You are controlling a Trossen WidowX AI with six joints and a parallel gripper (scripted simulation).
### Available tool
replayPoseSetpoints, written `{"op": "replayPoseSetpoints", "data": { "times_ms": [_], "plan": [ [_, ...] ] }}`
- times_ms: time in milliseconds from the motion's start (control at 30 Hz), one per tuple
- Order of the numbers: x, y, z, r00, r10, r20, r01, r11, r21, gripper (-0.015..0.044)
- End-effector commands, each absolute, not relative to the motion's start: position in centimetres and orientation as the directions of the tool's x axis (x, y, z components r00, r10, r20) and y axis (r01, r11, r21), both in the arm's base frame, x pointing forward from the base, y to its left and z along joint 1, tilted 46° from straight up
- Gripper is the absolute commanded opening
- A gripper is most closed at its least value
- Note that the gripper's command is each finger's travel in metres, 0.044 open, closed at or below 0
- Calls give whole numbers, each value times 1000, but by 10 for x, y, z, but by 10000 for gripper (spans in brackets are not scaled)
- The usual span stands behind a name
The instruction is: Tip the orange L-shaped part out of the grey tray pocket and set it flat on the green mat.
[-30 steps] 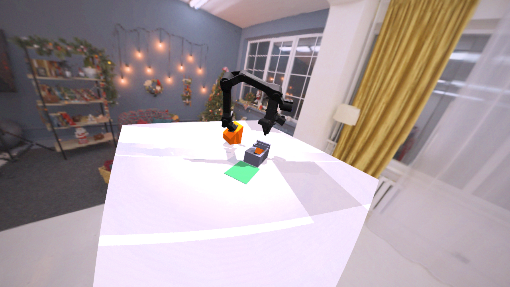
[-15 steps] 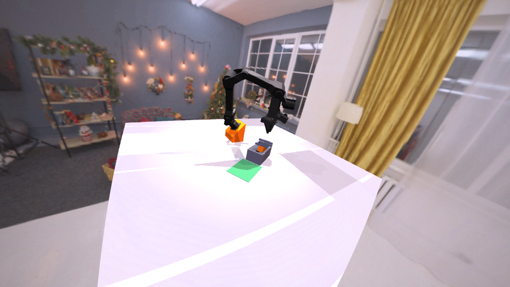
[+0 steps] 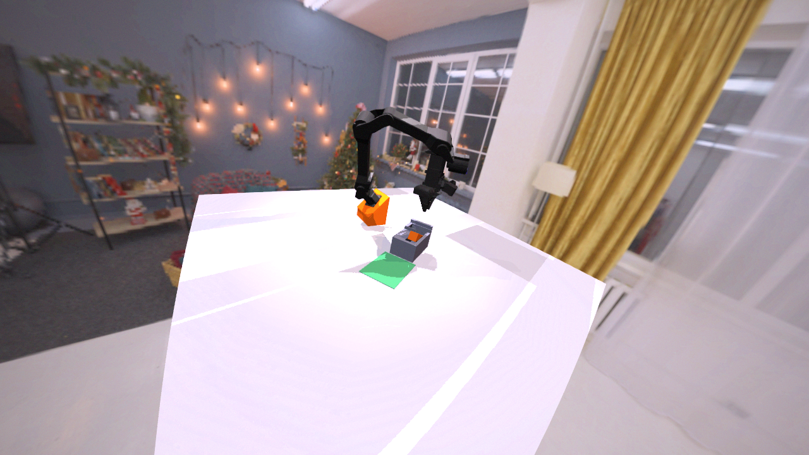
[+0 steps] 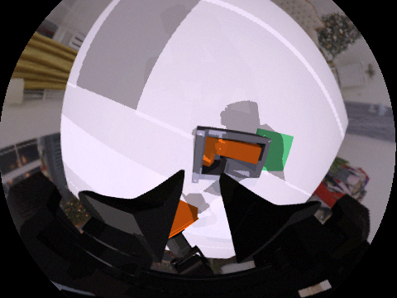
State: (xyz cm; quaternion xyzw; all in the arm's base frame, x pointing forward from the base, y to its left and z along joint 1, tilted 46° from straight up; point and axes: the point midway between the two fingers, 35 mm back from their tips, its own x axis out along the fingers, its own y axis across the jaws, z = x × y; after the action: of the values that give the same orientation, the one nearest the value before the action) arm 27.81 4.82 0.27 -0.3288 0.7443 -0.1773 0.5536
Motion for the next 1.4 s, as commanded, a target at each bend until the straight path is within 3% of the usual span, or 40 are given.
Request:
{"op": "replayPoseSetpoints", "data": {
  "times_ms": [0, 1367],
  "plan": [
    [279, 49, 3, -167, -685, -709, -295, 721, -627, 180],
    [259, -20, -65, -181, -686, -705, -291, 722, -628, 180]
  ]
}}
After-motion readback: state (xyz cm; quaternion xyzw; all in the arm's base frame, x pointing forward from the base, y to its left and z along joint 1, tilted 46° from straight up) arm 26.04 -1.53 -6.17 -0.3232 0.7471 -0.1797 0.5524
